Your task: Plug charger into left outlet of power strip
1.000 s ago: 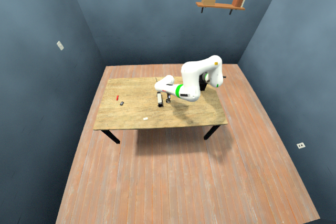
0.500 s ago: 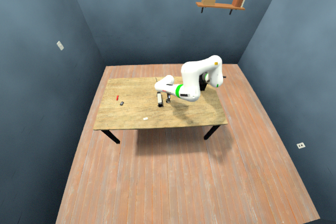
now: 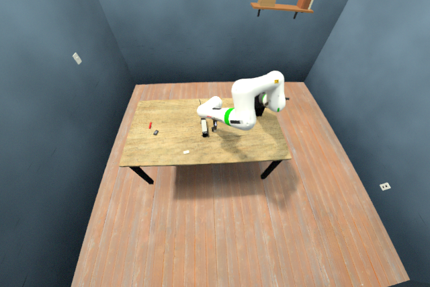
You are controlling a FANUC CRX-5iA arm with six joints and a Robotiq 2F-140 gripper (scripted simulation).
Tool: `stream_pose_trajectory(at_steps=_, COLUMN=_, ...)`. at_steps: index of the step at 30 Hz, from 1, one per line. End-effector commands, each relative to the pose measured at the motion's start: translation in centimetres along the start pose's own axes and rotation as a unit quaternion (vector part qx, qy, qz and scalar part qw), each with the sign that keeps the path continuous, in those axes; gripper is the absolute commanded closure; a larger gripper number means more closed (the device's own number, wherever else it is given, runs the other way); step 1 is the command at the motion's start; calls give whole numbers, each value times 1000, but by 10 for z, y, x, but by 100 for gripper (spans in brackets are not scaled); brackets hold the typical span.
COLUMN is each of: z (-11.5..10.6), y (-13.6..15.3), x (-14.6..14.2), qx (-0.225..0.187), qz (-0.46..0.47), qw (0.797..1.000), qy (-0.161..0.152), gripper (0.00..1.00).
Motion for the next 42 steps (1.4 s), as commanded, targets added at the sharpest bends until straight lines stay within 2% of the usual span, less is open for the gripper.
stream_pose_trajectory(at_steps=1, z=-1, y=-4, x=1, qx=0, qz=0, qw=1000, qy=0, gripper=90)
stream_pose_trajectory(at_steps=26, z=-1, y=-28, x=3, qx=0, qz=0, qw=1000, qy=0, gripper=90)
stream_pose_trajectory(at_steps=42, z=-1, y=-33, x=3, qx=0, qz=0, qw=1000, qy=0, gripper=90)
Point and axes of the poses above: the point where the finger pads meet when closed, its own z axis out along the fingers, its own x axis across the jaws, y = z × x, the point moved 10 cm from there along -z, back along the fingers, and after that the axes turned 5 degrees about -z, right-handed, at the moved point
